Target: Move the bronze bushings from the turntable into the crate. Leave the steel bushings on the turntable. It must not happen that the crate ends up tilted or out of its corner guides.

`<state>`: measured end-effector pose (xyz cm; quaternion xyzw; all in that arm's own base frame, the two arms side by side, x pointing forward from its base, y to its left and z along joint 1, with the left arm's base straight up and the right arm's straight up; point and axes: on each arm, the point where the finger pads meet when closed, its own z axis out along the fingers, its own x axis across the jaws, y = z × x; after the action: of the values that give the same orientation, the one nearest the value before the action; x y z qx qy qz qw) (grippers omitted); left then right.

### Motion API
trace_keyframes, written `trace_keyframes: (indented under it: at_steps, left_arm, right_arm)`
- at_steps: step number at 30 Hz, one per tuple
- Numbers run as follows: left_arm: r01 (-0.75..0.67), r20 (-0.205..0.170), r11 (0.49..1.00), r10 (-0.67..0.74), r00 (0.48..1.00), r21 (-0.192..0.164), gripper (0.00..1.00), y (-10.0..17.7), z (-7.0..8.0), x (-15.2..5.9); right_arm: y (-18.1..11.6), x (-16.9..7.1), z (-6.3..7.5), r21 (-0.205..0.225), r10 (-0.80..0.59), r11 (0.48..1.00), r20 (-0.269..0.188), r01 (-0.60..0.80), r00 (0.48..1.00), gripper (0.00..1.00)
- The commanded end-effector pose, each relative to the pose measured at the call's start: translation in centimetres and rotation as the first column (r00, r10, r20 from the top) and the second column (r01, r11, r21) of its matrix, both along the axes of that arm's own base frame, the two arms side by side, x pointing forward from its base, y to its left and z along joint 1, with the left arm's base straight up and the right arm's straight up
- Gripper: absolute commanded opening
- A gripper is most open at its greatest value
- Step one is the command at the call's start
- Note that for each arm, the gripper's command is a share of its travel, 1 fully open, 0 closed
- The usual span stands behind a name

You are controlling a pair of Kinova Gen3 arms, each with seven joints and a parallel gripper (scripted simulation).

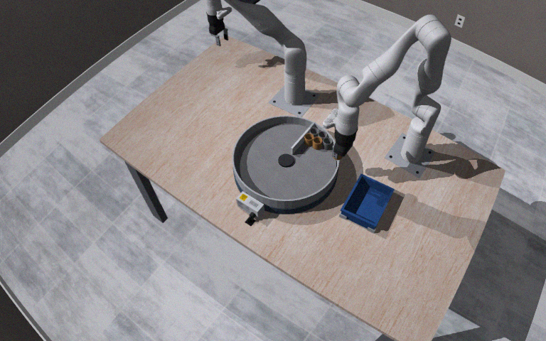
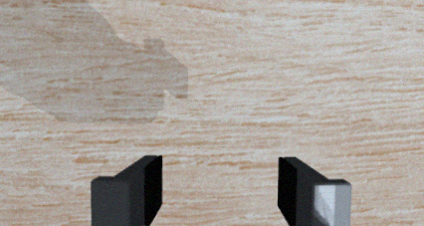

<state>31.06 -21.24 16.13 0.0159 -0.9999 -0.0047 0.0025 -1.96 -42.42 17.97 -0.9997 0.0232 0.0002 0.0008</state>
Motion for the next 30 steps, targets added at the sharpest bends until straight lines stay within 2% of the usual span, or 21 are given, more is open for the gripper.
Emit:
trace_keyframes:
  at_steps: [1,9,11,26,30]
  left_arm:
    - [0.001,0.001,1.0,-0.001,1.0,-0.004,0.0,2.4,0.1,0.7]
    - [0.001,0.001,1.0,-0.001,1.0,-0.003,0.0,6.8,0.1,1.7]
    - [0.001,0.001,1.0,-0.001,1.0,-0.003,0.0,6.8,0.1,1.7]
    - [0.001,0.001,1.0,-0.001,1.0,-0.003,0.0,13.8,0.1,3.4]
    - [0.001,0.001,1.0,-0.001,1.0,-0.003,0.0,14.5,0.1,3.6]
  right_arm:
    - [0.0,0.0,0.1,-0.002,0.0,1.0,0.0,0.0,1.0,1.0]
    - [0.0,0.0,0.1,-0.002,0.0,1.0,0.0,0.0,1.0,1.0]
    - [0.0,0.0,0.1,-0.002,0.0,1.0,0.0,0.0,1.0,1.0]
    - [0.0,0.0,0.1,-0.002,0.0,1.0,0.0,0.0,1.0,1.0]
    - [0.0,0.0,0.1,-0.002,0.0,1.0,0.0,0.0,1.0,1.0]
